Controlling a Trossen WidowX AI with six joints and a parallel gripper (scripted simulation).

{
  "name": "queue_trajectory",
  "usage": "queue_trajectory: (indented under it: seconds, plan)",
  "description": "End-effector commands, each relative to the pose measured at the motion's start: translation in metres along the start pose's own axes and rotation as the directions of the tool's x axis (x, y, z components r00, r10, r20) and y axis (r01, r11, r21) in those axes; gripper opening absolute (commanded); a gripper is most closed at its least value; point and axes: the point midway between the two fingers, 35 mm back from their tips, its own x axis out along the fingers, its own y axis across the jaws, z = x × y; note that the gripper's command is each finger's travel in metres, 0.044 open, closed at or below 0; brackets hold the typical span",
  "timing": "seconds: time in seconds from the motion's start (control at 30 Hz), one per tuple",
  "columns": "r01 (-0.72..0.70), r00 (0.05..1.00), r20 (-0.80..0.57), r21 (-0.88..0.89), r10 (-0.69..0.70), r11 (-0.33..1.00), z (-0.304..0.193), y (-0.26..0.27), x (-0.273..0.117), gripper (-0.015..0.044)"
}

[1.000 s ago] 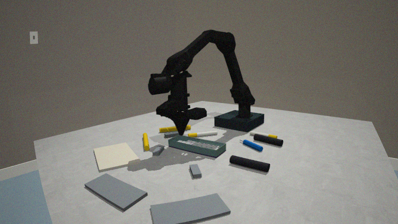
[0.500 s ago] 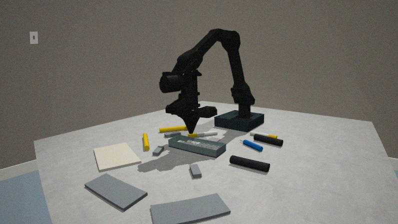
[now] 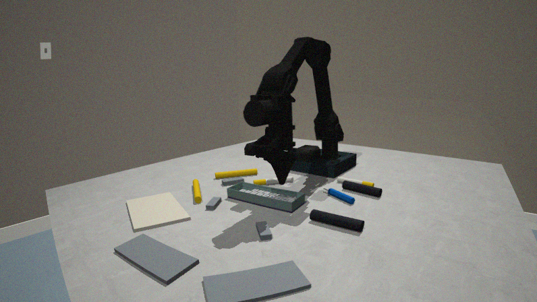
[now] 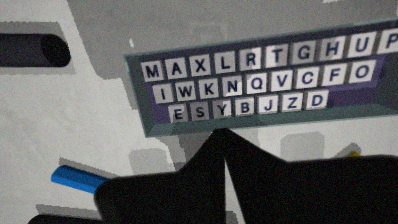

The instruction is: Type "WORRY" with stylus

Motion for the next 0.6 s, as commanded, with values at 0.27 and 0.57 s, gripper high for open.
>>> queue_trajectory:
  seconds: [0.27, 0.57]
  plan:
    - [0.002, 1.0, -0.006, 0.018, -0.002, 1.0, -0.001, 0.001, -0.036, 0.0]
    - [0.0, 1.0, 0.007, 0.014, 0.0, 1.0, 0.0, 0.001, -0.054, 0.0]
